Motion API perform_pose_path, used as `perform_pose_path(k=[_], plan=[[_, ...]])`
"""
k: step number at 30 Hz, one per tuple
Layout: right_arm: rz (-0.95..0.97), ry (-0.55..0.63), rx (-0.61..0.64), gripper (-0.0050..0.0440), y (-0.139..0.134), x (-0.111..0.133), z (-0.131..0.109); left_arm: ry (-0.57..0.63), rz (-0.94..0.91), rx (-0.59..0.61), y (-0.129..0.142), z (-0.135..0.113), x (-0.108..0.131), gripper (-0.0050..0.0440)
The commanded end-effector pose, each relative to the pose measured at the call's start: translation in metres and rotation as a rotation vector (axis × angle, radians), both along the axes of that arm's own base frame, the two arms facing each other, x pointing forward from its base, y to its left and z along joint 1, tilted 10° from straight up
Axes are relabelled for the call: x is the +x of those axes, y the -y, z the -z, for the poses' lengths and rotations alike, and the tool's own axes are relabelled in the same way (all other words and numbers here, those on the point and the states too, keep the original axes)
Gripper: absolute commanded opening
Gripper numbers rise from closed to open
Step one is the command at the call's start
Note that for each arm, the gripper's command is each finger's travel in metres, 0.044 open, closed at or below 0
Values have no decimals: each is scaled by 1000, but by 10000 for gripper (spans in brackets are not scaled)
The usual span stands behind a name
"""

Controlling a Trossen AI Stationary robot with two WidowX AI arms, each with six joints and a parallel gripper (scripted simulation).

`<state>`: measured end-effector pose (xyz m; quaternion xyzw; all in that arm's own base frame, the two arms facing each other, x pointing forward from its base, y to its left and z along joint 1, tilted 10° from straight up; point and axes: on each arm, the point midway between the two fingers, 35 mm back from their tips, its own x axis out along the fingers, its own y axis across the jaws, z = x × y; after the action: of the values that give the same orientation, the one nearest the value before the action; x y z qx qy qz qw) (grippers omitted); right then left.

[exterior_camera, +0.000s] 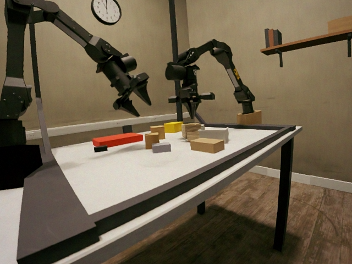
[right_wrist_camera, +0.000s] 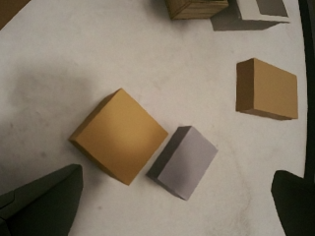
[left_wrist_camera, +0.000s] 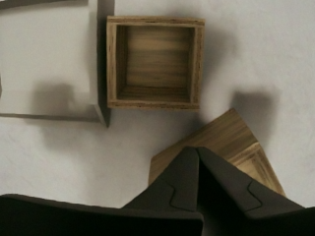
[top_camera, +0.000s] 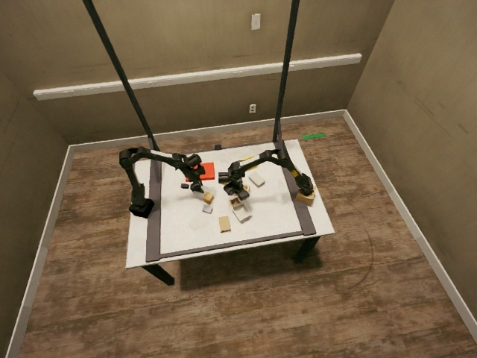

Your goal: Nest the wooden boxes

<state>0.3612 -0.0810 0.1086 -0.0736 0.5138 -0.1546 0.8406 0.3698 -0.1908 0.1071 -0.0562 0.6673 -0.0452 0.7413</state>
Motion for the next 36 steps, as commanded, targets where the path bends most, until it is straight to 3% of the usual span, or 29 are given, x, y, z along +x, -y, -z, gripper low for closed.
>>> perform_pose_path(k=[1, 5, 6, 15, 23, 30, 36], plan=[[-58, -82, 87, 400, 8, -17, -12, 30, 2, -18, -2, -7, 13, -50], [-80, -130, 135, 400, 10, -29, -11, 30, 1, -18, -4, -5, 17, -50], [-88, -198, 173, 400, 8, -44, -6, 29, 1, -17, -5, -4, 18, -50], [-169, -314, 440, 400, 2, -94, -20, 31, -1, -18, -16, 5, 34, -50], [-170, -330, 462, 400, 0, -99, -18, 26, -2, -12, -17, 8, 33, -50], [-170, -330, 462, 400, 0, -99, -18, 11, -3, -7, -12, 45, 32, -50], [-170, -330, 462, 400, 0, -99, -18, 11, -5, -7, -12, 49, 34, -50]])
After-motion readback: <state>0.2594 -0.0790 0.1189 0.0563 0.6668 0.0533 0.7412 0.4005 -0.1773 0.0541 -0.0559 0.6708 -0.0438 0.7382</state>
